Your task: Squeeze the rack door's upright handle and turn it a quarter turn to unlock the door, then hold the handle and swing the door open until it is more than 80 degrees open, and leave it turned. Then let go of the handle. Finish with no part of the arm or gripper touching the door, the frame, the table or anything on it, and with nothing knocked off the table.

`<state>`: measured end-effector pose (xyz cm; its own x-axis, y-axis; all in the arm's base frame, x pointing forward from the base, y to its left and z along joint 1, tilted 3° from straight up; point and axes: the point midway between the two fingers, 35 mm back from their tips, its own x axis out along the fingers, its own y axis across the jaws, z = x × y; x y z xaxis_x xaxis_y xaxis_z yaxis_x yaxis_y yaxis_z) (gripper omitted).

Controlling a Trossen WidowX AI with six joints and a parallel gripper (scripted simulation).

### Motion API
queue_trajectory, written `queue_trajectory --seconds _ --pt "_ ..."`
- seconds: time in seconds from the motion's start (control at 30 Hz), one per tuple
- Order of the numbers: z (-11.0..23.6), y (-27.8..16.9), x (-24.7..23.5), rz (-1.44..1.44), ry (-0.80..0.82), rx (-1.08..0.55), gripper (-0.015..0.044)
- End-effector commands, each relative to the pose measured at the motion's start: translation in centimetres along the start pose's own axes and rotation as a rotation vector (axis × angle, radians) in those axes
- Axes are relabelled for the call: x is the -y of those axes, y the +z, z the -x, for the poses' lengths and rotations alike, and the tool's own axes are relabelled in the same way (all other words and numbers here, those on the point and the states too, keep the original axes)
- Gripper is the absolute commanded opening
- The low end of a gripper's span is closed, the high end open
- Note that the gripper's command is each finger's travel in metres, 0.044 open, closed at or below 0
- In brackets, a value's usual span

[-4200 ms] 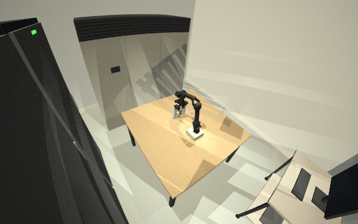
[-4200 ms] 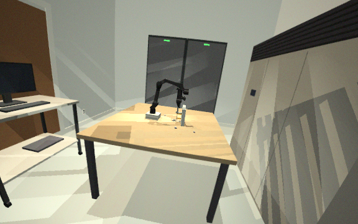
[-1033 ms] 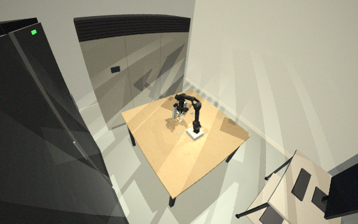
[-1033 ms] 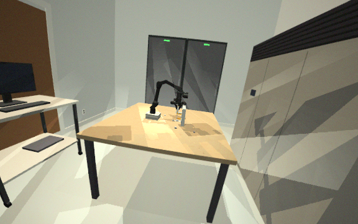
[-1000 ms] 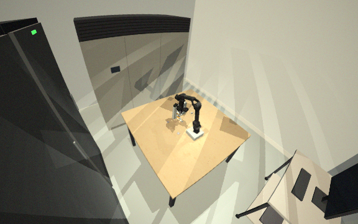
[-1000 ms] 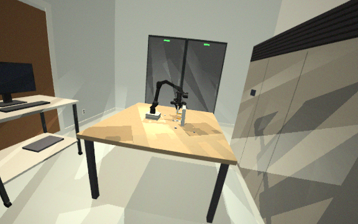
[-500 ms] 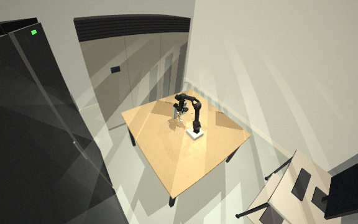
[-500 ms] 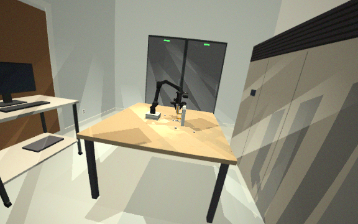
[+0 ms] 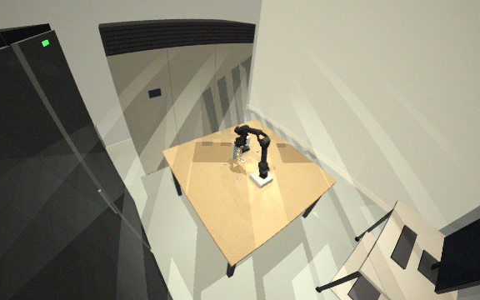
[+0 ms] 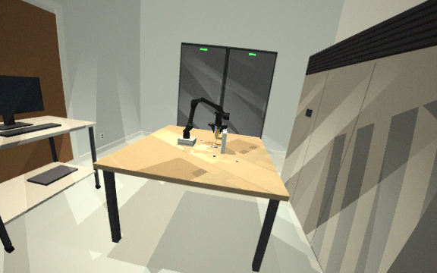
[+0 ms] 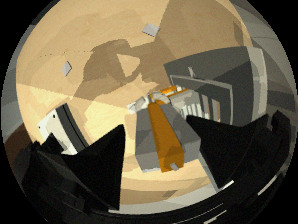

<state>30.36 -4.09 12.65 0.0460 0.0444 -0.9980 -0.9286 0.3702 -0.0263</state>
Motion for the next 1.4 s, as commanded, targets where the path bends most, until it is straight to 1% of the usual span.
queue_trajectory --seconds 0.0,1.37 --pt "0.0 -0.01 0.16 -0.203 -0.007 0.0 0.03" --pt "0.01 -0.02 0.16 -2.235 -0.005 0.008 0.03"
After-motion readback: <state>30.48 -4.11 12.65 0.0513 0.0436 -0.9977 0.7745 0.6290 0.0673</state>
